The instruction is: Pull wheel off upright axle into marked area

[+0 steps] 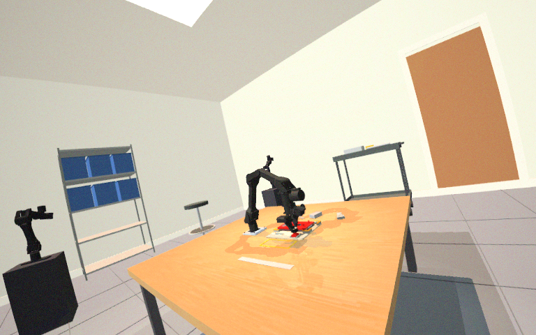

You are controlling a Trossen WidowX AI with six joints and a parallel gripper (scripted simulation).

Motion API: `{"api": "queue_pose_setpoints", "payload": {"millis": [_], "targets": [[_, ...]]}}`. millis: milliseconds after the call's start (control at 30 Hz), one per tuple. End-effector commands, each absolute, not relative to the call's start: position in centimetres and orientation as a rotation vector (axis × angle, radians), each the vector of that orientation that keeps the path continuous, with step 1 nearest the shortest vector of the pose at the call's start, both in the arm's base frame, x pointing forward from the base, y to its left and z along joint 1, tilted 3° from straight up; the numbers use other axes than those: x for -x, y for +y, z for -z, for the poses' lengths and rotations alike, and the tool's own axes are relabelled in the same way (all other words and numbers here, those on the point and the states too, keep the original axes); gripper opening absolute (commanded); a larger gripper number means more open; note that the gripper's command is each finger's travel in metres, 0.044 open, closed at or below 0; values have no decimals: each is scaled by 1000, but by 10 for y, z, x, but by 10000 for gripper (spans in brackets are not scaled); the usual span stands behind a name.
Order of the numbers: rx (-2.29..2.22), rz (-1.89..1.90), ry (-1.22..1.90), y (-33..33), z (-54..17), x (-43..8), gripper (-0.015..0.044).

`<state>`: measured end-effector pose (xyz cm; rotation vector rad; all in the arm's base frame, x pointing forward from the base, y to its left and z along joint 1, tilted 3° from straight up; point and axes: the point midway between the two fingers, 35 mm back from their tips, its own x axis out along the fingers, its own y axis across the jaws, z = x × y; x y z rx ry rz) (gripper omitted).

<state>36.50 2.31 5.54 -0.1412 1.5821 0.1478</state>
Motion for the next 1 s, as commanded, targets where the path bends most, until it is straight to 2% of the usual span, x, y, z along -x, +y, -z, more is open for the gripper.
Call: {"api": "queue_pose_setpoints", "payload": {"millis": [0,967], "targets": [[141,-148,1583,23,-57,-365,0],[142,-147,1583,23,-66,-365,0]]}}
